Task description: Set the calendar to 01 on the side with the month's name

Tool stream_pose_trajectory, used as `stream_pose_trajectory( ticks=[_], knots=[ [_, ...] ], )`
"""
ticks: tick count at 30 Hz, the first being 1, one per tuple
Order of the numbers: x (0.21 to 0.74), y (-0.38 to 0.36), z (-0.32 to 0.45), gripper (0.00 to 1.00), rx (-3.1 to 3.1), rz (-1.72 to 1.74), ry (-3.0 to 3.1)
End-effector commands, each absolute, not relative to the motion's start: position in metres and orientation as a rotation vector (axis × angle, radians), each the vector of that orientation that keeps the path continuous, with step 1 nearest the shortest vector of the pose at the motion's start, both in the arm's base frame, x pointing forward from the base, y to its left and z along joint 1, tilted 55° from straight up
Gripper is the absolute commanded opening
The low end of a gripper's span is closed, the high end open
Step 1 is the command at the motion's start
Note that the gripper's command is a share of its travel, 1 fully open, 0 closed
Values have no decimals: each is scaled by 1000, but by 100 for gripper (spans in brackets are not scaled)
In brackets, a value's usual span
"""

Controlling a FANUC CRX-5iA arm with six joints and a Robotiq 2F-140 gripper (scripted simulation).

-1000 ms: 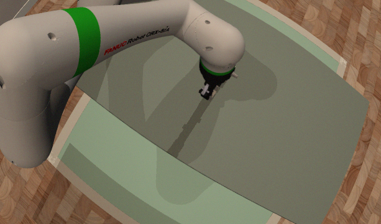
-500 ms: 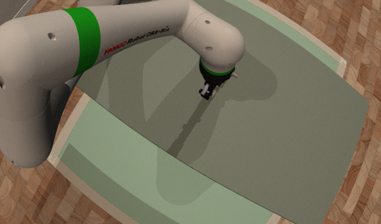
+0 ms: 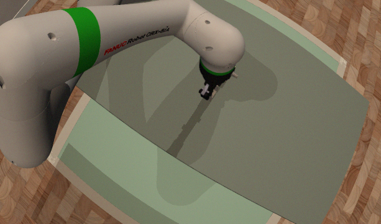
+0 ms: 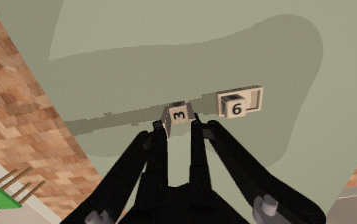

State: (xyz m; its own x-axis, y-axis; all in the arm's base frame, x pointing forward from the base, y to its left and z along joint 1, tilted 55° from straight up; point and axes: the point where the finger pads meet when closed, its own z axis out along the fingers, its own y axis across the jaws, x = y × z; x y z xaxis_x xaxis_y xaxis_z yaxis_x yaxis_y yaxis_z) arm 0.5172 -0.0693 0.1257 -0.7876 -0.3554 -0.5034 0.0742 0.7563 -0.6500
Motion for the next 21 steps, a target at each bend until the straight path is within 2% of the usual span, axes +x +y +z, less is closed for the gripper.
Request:
stream_pose_trajectory(
  ticks=[1,7,21],
  knots=[
    [517,-69,126,23,-210,-895,2323],
    [517,-69,126,28,-210,-895,2323],
    [516,-68,127,28,-210,-895,2323]
  ],
)
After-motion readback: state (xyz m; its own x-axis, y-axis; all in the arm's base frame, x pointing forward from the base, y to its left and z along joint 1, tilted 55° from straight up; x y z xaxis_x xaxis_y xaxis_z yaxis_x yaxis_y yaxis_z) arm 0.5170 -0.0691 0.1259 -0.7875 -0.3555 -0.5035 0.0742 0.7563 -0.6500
